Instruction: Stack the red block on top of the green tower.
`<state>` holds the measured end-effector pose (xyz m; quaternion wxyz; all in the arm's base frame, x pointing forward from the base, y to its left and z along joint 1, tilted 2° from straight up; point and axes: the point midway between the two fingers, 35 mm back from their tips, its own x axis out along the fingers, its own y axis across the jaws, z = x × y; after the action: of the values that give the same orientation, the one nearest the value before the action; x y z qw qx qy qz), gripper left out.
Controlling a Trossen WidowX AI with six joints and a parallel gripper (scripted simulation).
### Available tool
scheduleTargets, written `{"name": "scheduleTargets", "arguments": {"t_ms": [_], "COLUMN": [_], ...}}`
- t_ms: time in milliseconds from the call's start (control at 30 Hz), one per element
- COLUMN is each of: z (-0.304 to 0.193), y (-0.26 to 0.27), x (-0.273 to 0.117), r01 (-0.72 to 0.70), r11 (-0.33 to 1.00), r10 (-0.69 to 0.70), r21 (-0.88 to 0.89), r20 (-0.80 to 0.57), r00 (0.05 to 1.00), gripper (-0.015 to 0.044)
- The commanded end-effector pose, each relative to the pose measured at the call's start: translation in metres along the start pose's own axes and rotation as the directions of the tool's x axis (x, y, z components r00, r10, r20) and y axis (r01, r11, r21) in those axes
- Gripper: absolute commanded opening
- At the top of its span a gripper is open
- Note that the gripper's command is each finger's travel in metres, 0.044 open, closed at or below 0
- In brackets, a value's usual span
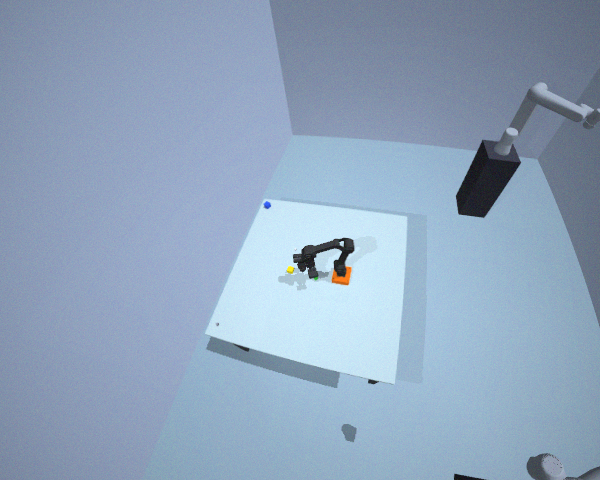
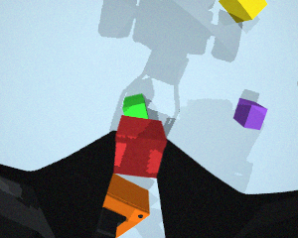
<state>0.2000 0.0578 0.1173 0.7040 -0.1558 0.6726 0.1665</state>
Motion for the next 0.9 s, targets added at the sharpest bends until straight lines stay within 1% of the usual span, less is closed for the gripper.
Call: {"name": "scheduleTargets", "arguments": {"t_ms": [0, 167, 467, 667, 867], "z": [-0.017, -0.017, -0.016, -0.016, -0.016], "y": [0.004, 0.004, 0.003, 0.002, 0.002], "x": [0.004, 0.006, 0.043, 0.050, 0.073], "r01": [0.001, 0.000, 0.001, 0.001, 0.001], "r11": [1.000, 1.000, 1.000, 1.000, 1.000], "r10": [-0.001, -0.001, -0.001, -0.001, -0.001], "r21": [-0.003, -0.003, -0.003, -0.003, -0.003], "r20": [-0.003, -0.003, -0.003, -0.003, -0.003], "r00": [1.000, 1.000, 1.000, 1.000, 1.000], "gripper": [0.0000, 0.0000, 0.0000, 0.0000, 0.0000]}}
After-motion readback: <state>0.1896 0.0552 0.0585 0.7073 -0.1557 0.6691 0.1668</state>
